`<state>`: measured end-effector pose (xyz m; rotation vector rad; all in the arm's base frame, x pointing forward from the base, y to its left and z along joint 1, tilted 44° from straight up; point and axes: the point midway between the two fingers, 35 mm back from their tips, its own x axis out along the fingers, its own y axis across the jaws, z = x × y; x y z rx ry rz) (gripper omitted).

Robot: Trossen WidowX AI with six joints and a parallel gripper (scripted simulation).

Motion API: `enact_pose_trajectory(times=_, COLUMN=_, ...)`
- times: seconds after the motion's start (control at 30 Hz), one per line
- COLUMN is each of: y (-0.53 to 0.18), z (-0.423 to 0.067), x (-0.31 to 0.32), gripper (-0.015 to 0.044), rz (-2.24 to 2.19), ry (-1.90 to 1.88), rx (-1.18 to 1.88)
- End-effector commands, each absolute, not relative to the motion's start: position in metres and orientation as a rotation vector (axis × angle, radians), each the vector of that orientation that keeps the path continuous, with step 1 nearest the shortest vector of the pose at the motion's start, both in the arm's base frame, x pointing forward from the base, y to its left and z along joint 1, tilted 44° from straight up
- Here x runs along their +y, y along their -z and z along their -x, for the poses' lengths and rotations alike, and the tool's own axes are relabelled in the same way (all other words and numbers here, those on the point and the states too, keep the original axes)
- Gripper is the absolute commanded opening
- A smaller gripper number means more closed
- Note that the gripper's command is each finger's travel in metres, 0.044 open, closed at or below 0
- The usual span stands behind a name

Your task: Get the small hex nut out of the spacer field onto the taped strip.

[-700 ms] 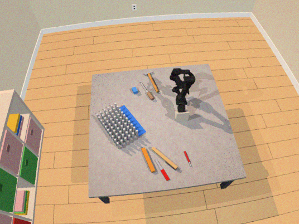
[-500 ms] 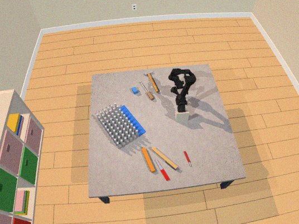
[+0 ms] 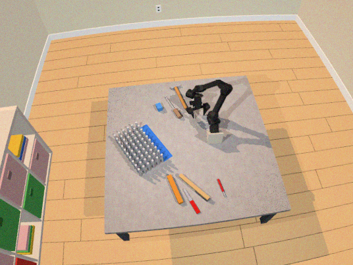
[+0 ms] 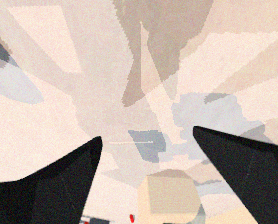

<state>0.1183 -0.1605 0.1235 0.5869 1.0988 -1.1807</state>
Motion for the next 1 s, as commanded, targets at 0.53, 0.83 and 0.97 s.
enact_pose_trajectory(times=0.53, y=-0.081, z=-0.299, x=-0.058, gripper=0.044, rz=0.06, ry=0.257, rx=1.016)
enact_pose_trajectory(times=0.83, y=-0.072, z=-0.386, x=0.048, gripper=0.044, rz=0.347, ry=-0.12, rx=0.646)
enact_pose_trajectory(times=0.97, y=-0.072, z=-0.393, x=0.069, gripper=0.044, rz=0.387, ry=-0.176, rx=0.578)
